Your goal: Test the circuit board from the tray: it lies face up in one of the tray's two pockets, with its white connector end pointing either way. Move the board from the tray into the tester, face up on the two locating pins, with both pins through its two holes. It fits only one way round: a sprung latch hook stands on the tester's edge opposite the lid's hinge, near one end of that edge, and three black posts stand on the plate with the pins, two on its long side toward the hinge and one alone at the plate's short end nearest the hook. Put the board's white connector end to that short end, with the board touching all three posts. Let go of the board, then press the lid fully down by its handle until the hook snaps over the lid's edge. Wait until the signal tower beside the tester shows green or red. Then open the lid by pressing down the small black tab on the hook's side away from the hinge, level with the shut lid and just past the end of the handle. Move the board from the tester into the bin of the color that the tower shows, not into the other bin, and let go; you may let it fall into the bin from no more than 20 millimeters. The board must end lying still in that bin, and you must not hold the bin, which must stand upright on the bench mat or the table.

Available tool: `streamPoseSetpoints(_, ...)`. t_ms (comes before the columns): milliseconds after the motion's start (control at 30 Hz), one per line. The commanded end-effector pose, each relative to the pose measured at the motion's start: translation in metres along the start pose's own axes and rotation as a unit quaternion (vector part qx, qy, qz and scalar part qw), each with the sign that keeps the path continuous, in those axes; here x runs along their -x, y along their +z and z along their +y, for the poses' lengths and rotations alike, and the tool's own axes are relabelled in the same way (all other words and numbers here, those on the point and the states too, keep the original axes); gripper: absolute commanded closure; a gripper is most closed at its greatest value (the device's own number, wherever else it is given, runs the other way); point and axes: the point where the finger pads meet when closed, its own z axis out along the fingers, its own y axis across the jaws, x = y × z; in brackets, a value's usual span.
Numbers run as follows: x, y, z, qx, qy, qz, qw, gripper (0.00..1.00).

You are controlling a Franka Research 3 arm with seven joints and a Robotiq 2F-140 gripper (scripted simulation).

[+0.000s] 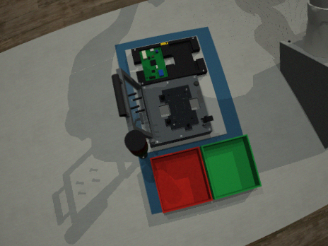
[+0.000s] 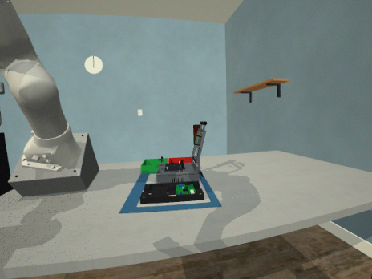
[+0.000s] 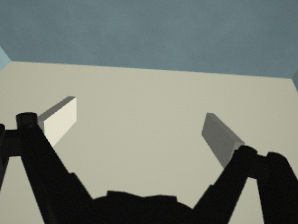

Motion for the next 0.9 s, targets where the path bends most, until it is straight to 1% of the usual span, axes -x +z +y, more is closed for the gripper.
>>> streamPoseSetpoints(0, 0.000, 0.000, 0.000, 0.000, 0.000, 0.000, 1.000, 0.00)
streamPoseSetpoints(633, -0.001, -0.001, 0.000, 0.001, 0.000, 0.002, 1.000, 0.00)
streamPoseSetpoints(700, -0.004, -0.006, 0.001, 0.004, -0.002, 0.008, 1.000, 0.00)
streamPoseSetpoints(767, -0.010, -0.015, 0.001, 0.010, -0.006, 0.020, 1.000, 0.00)
streamPoseSetpoints(833, -0.019, -0.031, 0.002, 0.021, -0.012, 0.041, 0.999, 0.00)
streamPoseSetpoints(867, -0.025, -0.041, 0.002, 0.028, -0.016, 0.054, 0.998, 0.00)
